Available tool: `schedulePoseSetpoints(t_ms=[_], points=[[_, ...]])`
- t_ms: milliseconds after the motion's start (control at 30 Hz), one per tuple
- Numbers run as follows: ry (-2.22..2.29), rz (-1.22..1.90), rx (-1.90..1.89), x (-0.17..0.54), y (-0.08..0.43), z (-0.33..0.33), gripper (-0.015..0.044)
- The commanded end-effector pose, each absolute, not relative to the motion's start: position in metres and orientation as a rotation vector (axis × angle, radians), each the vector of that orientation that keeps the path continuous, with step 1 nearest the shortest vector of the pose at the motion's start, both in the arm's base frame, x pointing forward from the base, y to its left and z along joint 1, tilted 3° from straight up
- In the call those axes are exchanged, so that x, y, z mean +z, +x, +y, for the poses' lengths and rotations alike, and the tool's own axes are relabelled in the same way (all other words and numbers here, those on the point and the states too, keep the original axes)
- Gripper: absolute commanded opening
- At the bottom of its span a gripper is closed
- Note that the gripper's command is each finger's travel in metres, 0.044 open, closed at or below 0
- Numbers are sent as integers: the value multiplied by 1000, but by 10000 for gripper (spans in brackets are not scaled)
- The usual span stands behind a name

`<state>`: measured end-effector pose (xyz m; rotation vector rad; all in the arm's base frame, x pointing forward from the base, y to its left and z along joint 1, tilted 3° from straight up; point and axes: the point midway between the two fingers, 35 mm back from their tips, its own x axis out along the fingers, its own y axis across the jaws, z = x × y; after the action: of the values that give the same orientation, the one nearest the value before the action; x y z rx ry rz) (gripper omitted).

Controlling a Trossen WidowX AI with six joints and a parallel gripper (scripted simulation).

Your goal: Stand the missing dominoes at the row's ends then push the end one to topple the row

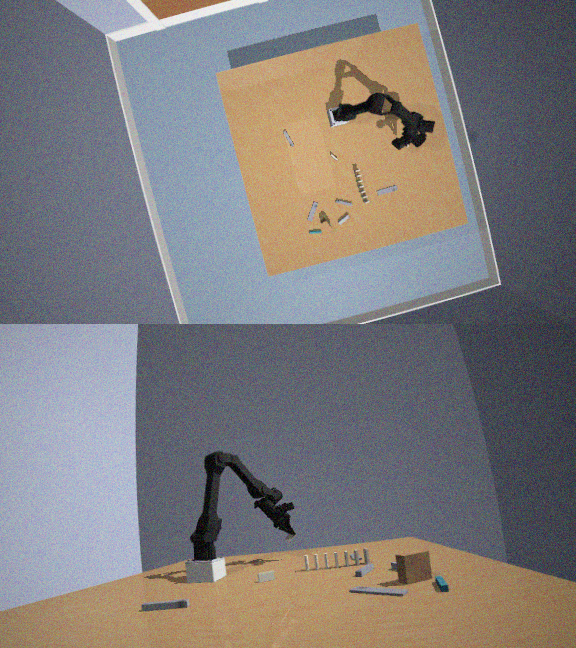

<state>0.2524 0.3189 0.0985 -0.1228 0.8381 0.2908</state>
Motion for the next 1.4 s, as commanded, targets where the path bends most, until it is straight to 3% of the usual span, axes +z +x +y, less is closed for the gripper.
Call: schedulePoseSetpoints(t_ms=[0, 700, 1367], points=[[-139, 743, 302, 96, 254, 326, 20], [-122, 348, 278, 100, 238, 338, 20], [-30, 94, 158, 110, 203, 305, 20]])
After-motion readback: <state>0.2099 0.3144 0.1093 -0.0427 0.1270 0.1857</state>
